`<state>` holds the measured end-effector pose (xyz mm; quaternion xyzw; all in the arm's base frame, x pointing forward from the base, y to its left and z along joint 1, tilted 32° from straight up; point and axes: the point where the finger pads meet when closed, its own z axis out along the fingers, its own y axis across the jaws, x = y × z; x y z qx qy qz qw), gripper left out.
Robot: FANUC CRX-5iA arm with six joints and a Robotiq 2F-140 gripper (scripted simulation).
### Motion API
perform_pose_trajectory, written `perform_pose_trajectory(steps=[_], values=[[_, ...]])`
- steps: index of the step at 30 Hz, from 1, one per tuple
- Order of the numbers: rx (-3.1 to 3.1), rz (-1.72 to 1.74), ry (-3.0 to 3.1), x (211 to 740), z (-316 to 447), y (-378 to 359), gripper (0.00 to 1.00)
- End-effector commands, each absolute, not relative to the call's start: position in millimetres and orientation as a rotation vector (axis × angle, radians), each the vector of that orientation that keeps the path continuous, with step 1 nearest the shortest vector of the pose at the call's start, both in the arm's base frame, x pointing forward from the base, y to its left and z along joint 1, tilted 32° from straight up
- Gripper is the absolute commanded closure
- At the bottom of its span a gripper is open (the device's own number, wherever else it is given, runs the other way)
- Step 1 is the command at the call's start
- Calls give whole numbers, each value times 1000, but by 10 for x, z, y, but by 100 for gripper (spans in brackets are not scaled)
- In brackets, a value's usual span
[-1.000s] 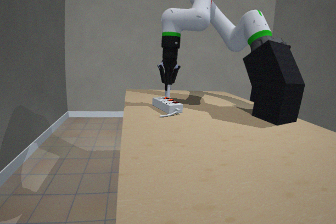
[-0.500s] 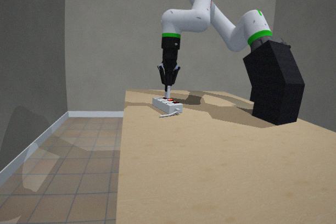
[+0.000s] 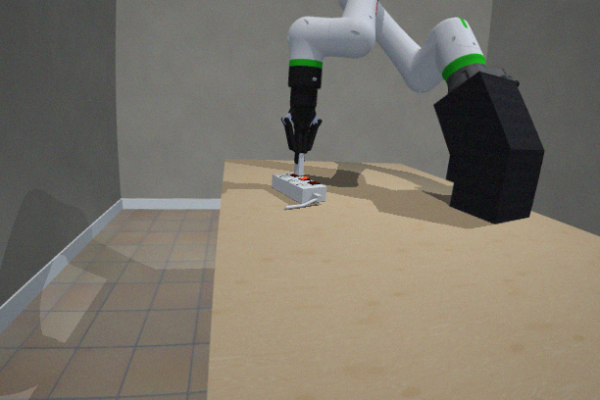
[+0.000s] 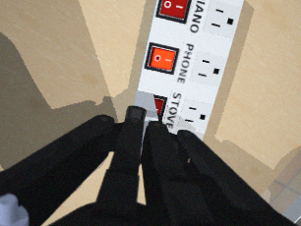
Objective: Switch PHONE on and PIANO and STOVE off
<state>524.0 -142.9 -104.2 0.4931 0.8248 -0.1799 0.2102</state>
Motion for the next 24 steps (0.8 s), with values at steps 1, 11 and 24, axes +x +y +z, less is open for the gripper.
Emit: perform_pose_trajectory(steps=[1,11,24], values=[[1371,-499,2293,5241,-1043,-1427,100],[1371,-500,2293,5229,-978,-1389,100],[1371,-500,2293,5176,-715,-1232,100]])
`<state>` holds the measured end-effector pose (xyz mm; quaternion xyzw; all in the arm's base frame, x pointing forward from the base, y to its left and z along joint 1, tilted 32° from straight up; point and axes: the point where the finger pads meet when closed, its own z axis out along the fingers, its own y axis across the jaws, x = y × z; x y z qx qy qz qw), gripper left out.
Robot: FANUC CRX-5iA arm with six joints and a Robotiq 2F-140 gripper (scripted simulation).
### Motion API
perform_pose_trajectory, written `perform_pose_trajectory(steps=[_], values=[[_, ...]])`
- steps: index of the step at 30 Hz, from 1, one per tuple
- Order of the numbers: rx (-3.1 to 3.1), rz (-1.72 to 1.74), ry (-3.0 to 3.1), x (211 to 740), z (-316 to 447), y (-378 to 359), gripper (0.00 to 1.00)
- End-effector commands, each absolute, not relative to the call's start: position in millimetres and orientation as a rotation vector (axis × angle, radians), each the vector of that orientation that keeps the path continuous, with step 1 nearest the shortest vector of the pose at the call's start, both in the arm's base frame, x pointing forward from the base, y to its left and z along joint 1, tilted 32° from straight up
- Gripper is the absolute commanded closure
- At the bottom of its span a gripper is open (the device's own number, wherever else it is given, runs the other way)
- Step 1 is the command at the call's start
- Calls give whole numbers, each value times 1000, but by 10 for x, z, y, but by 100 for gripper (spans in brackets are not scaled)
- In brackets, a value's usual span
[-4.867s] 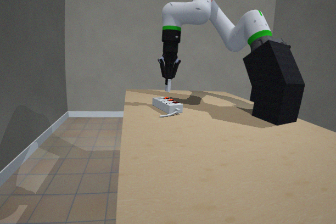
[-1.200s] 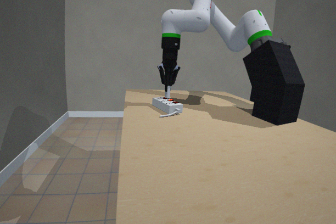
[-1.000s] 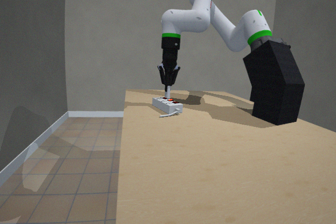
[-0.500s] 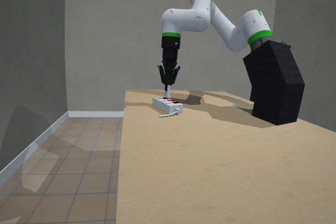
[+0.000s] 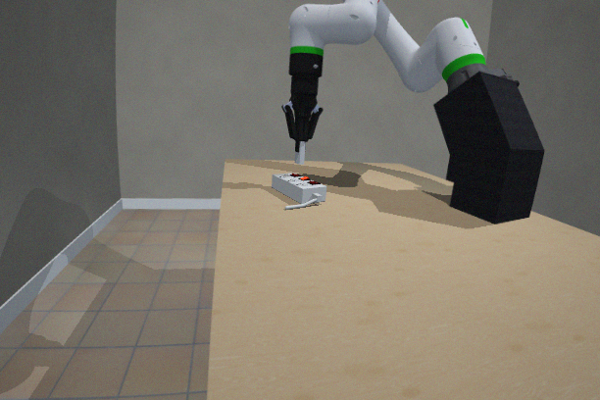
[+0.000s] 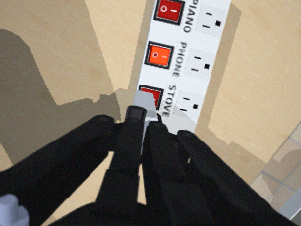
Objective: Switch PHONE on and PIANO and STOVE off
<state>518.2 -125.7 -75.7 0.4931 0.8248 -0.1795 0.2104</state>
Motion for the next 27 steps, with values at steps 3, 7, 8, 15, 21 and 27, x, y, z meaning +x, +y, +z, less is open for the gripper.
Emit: perform_pose_trajectory(steps=[3,7,8,15,21,27], values=[[1371,-499,2293,5175,-711,-1230,100],[1371,-499,2293,5174,-709,-1228,100],[1371,-499,2293,5174,-709,-1228,100],[1371,-499,2293,5174,-709,-1228,100],[1371,-499,2293,5174,-709,-1228,100],[1371,-500,2293,5170,-688,-1216,0]])
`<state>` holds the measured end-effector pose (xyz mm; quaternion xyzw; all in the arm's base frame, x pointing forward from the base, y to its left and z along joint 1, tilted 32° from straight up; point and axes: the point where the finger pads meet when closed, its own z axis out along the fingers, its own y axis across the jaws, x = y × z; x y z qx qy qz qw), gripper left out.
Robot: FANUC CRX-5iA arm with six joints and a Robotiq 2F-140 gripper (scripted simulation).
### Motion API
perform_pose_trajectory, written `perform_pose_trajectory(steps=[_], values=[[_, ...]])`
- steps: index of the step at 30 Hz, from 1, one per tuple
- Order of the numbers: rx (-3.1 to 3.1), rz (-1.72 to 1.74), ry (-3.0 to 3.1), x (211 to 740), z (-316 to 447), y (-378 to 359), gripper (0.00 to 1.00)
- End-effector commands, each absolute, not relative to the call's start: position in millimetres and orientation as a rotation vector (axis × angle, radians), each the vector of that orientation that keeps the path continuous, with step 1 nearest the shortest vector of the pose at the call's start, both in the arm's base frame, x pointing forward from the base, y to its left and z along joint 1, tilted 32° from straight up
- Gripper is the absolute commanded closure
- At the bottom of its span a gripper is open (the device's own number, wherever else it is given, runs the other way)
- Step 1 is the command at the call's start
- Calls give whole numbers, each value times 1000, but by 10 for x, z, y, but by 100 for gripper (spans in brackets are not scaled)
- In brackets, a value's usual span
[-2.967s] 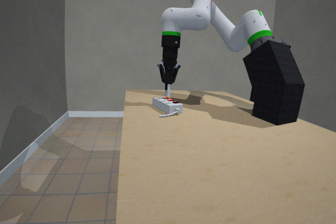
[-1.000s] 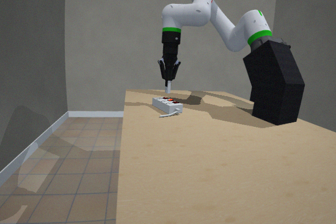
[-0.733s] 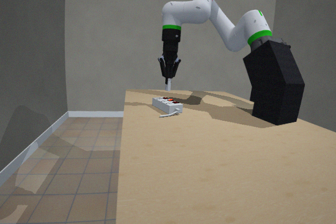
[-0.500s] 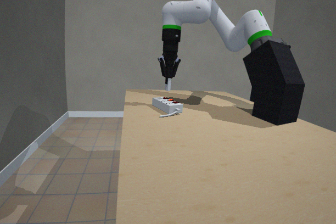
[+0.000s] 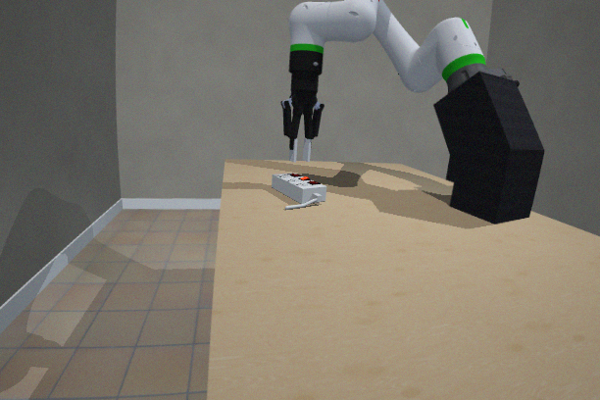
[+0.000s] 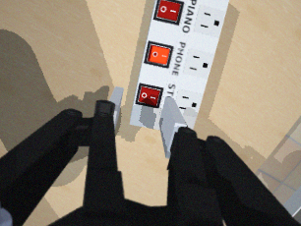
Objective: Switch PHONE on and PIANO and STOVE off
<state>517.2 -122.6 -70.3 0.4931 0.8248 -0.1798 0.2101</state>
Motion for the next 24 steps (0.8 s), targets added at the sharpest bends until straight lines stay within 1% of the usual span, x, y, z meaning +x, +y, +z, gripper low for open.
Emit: perform_pose_trajectory(steps=[1,24], values=[[1371,-500,2293,5168,-674,-1208,0],[1371,-500,2293,5033,-3,-809,0]])
